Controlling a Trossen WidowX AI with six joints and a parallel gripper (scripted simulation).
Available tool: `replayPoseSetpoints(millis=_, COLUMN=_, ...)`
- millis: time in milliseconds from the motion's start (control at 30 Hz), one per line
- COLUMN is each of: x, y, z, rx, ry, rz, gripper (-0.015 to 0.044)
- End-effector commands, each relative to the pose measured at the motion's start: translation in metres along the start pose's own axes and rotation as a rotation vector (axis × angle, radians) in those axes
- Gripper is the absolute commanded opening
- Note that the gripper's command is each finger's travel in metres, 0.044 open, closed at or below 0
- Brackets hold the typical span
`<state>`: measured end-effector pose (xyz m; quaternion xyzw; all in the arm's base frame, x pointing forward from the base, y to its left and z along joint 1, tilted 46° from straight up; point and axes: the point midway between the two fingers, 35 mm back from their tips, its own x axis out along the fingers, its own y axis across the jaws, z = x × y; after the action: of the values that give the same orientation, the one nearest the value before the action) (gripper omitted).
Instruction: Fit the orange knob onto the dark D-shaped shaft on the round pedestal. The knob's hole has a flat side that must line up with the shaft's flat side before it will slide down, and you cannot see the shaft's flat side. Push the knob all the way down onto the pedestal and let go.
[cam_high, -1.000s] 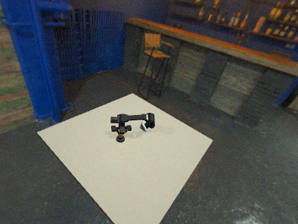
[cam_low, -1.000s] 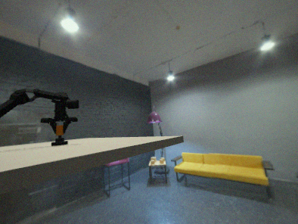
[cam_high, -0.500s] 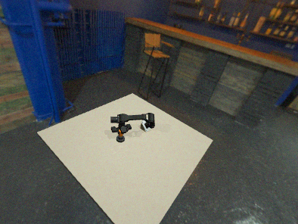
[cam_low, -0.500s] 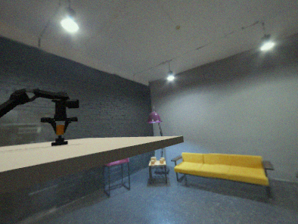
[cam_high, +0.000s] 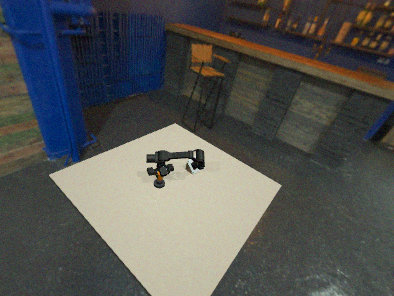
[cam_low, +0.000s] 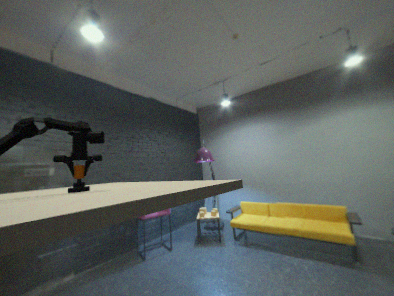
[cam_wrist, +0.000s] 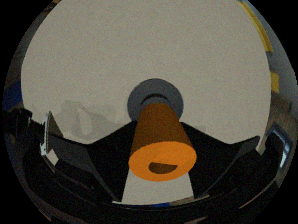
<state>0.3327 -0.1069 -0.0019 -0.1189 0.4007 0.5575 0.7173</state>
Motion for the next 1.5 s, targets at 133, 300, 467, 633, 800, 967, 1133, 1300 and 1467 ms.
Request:
replayPoseSetpoints(millis=133, x=0.0018, y=-0.0009, z=0.0003, rx=-0.006, ry=0.0, rz=-0.002, gripper=0.0)
replayPoseSetpoints(millis=300, x=0.0017, y=-0.0002, z=-0.0005, rx=-0.006, ry=0.0, rz=-0.002, gripper=0.0)
replayPoseSetpoints(millis=467, x=0.0023, y=0.0002, z=-0.0008, rx=-0.006, ry=0.0, rz=-0.002, gripper=0.0)
replayPoseSetpoints(millis=633, x=-0.0018, y=0.0012, z=-0.0013, rx=-0.006, ry=0.0, rz=-0.002, gripper=0.0)
replayPoseSetpoints(millis=800, x=-0.0032, y=0.0007, z=-0.0009, rx=-0.06, ry=0.0, rz=-0.002, gripper=0.0)
replayPoseSetpoints(millis=967, x=-0.0027, y=-0.0016, z=-0.0011, rx=-0.215, ry=0.001, rz=-0.002, gripper=0.0)
replayPoseSetpoints(millis=1133, x=-0.0014, y=-0.0019, z=-0.0006, rx=-0.215, ry=0.001, rz=-0.002, gripper=0.0)
replayPoseSetpoints(millis=1300, x=-0.0004, y=-0.0009, z=-0.0004, rx=-0.215, ry=0.001, rz=-0.002, gripper=0.0)
replayPoseSetpoints(millis=1467, x=-0.0001, y=0.0005, z=-0.0005, rx=-0.215, ry=0.001, rz=-0.002, gripper=0.0)
